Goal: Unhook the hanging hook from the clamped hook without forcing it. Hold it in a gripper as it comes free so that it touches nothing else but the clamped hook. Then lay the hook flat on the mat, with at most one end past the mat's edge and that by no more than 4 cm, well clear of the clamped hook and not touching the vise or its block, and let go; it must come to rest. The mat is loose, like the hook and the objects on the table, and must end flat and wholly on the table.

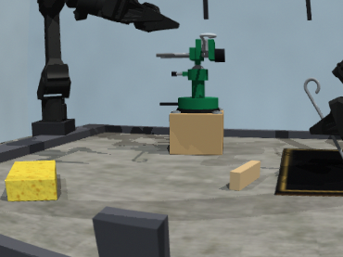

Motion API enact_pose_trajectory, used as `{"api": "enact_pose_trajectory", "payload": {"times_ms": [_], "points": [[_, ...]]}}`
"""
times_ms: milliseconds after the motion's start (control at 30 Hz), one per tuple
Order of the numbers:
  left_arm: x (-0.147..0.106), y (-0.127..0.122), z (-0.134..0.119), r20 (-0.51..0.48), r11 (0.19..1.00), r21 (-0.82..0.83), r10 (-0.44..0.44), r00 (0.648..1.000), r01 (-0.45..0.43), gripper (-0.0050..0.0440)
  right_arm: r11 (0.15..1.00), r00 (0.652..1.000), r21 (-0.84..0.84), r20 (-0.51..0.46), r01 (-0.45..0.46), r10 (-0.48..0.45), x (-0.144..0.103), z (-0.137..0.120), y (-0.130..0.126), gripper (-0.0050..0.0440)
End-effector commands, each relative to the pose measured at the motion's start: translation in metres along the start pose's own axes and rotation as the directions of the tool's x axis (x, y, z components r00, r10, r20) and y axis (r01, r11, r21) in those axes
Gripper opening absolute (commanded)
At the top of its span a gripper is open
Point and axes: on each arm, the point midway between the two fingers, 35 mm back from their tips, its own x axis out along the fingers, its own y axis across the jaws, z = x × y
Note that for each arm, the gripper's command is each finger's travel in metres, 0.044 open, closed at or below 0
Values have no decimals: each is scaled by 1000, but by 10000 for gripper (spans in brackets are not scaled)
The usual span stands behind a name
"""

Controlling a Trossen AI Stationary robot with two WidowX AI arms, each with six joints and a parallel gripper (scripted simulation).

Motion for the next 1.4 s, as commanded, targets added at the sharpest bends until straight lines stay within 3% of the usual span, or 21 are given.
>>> {"api": "enact_pose_trajectory", "payload": {"times_ms": [0,1367], "points": [[-4,0,10,26,1000,-13,-2,1000,2,440,1000,1000,3,7,-3,3,1,1,2,0],[-4,0,10,26,1000,-13,-2,1000,2,440,1000,1000,-5,3,-3,3,11,-21,1,0]]}}
